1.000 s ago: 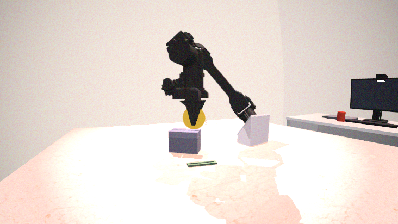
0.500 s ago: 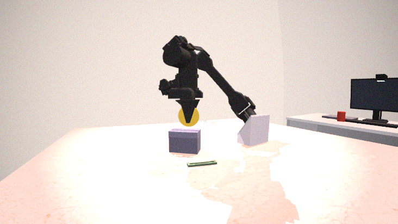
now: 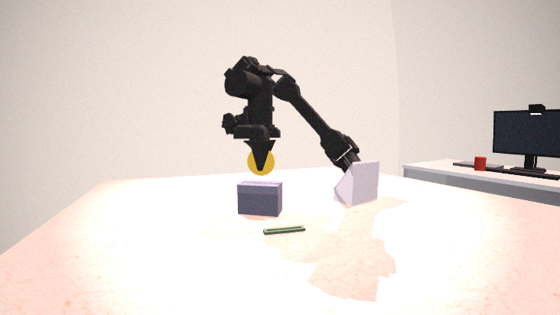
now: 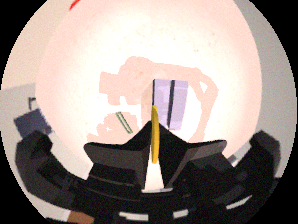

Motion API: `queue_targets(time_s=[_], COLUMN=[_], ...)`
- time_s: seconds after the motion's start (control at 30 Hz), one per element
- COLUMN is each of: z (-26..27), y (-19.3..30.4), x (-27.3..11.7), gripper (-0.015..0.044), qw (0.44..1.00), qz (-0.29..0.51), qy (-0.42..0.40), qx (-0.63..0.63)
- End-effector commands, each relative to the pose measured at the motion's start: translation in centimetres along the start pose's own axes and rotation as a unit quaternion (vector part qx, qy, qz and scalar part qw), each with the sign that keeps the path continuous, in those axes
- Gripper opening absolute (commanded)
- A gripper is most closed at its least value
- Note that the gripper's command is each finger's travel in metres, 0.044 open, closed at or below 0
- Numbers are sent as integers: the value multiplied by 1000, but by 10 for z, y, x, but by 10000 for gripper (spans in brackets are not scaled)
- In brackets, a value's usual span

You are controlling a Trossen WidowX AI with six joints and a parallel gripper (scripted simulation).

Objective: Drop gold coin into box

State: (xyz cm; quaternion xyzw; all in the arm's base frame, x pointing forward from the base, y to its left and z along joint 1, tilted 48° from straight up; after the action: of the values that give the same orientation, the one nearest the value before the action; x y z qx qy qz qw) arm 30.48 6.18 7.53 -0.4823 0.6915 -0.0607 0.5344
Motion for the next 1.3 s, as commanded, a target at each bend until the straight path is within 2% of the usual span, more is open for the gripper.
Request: queue_targets(time_s=[0.0, 0.33, 1.27], z=[-10, -29, -32], y=[-6, -19, -19], x=[3, 4, 6], gripper=[0, 0, 0], qw=[1000, 1000, 1000], qz=[-1, -3, -1], qy=[5, 7, 1], qx=[-3, -3, -5])
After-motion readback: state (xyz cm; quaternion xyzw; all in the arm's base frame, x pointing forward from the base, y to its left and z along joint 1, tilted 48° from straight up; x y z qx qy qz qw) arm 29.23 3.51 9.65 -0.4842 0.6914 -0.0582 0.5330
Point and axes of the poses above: the point midway between the two fingers, 35 mm back from their tips, its own x axis out along the fingers, its own z axis across the jaws, y = z × x, the point moved 2 cm from there along -x, back along the fingers, and after that the axes turned 13 degrees about x, right-handed, at the moved point
